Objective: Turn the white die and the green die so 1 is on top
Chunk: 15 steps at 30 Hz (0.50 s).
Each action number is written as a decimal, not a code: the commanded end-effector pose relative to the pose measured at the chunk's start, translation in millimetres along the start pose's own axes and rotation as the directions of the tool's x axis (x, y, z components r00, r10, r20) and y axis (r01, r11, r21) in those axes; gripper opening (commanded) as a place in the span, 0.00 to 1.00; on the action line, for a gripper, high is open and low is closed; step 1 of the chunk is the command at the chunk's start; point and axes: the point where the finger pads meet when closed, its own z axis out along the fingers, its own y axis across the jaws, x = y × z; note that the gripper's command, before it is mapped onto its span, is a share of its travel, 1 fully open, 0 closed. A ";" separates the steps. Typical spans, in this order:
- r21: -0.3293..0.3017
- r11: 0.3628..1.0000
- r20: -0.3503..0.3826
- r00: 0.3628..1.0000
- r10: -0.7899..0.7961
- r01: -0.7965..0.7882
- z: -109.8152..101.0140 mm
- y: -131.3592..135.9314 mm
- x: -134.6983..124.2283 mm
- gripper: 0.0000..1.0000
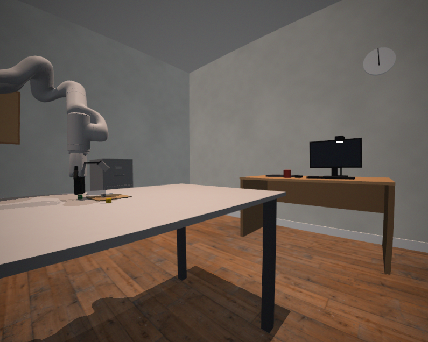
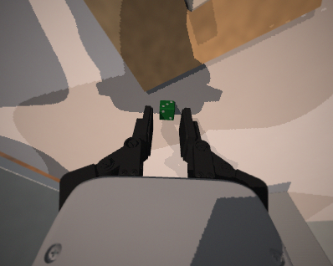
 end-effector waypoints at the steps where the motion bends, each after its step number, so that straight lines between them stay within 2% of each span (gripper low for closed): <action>1: 0.000 1.000 -0.001 1.000 0.000 0.000 -0.5 -0.2 0.6 0.31; 15: 0.000 1.000 -0.001 1.000 0.000 0.000 8.1 -0.2 0.7 0.31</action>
